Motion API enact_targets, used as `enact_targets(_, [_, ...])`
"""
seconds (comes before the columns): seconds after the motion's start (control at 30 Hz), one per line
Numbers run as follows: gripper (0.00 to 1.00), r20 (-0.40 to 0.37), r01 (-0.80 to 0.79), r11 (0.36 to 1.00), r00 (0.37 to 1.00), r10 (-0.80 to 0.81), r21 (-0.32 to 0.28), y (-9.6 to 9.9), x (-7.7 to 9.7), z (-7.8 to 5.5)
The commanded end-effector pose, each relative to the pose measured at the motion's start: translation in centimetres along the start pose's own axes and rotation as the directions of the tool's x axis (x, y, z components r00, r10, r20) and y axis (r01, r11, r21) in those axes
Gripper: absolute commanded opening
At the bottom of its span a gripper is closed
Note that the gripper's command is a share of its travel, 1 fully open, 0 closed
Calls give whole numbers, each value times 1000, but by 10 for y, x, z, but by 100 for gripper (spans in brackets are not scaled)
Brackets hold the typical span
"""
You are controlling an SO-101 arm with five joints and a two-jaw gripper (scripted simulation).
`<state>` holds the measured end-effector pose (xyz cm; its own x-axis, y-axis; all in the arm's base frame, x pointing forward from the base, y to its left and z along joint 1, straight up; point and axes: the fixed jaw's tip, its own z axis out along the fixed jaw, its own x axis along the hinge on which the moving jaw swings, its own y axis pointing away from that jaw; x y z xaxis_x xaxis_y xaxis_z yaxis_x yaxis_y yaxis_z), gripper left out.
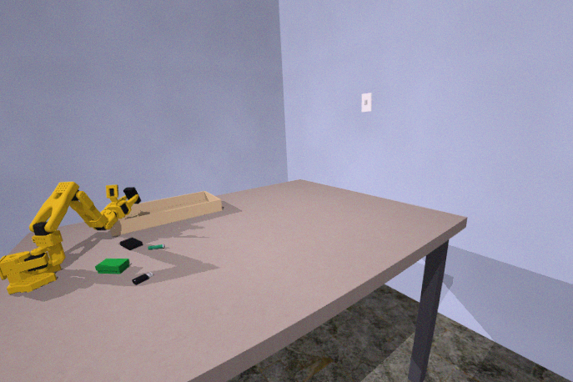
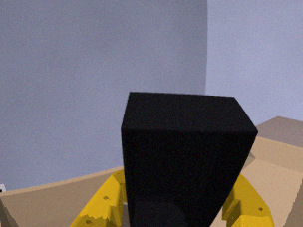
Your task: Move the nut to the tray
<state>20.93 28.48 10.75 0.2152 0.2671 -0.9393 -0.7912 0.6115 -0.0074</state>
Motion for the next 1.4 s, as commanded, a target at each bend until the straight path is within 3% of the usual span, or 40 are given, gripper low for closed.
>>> enact_targets(0.0, [20,28,8,1000,1000,-8,7,-2,-10,11])
enact_targets(0.6, [20,-174,2,1000,985,0,7,-3,17,24])
enact_targets(1.07, [20,-358,-4,1000,934,8,9,-3,40,29])
enact_targets(1.37, [20,-425,-7,1000,905,11,11,-4,48,30])
